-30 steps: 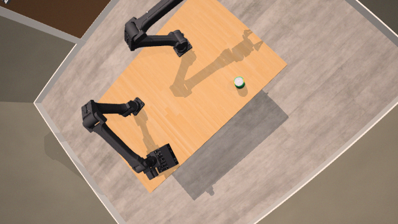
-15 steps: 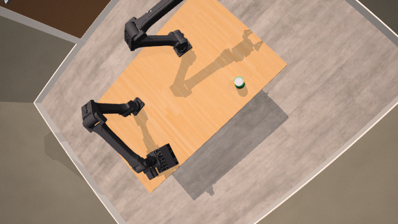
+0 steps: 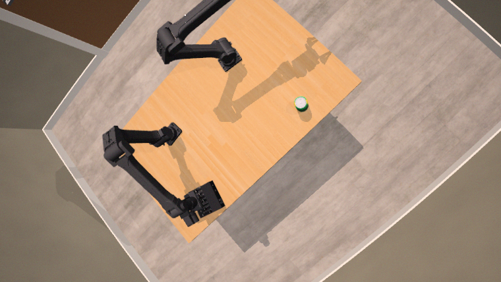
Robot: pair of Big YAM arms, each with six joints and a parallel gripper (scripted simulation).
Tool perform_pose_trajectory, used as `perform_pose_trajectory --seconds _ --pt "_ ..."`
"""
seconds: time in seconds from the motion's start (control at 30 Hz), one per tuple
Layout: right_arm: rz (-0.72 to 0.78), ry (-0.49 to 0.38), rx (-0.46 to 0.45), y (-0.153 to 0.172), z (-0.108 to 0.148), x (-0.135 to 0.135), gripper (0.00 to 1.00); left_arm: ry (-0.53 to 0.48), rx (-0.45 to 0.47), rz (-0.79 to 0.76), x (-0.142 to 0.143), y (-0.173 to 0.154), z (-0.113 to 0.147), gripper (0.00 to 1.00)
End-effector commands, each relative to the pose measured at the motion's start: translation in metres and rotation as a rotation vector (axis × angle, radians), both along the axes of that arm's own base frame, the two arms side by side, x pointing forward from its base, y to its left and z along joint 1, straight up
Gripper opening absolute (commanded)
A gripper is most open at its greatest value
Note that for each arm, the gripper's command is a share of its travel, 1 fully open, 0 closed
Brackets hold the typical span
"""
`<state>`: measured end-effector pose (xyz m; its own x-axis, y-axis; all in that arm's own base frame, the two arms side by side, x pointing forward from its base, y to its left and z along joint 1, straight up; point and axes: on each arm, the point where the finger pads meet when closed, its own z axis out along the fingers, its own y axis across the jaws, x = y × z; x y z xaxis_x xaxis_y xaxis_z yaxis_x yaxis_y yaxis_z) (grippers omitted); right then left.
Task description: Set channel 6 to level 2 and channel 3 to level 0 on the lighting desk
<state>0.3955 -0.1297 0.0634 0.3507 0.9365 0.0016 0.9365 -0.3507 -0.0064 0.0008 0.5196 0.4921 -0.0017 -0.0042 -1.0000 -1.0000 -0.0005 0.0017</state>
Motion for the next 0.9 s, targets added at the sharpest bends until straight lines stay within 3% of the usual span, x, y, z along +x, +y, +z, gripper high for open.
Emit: perform_pose_trajectory --seconds 0.0,0.87 --pt "-0.002 -0.044 -0.019 -0.0127 0.0151 0.0045 0.0 -0.008 0.038 0.002 -0.0026 -0.003 0.0118 1.0" --pt "-0.002 -0.043 -0.019 -0.0143 0.0146 0.0033 0.0 -0.008 0.038 0.002 -0.0026 -0.003 0.0118 1.0"
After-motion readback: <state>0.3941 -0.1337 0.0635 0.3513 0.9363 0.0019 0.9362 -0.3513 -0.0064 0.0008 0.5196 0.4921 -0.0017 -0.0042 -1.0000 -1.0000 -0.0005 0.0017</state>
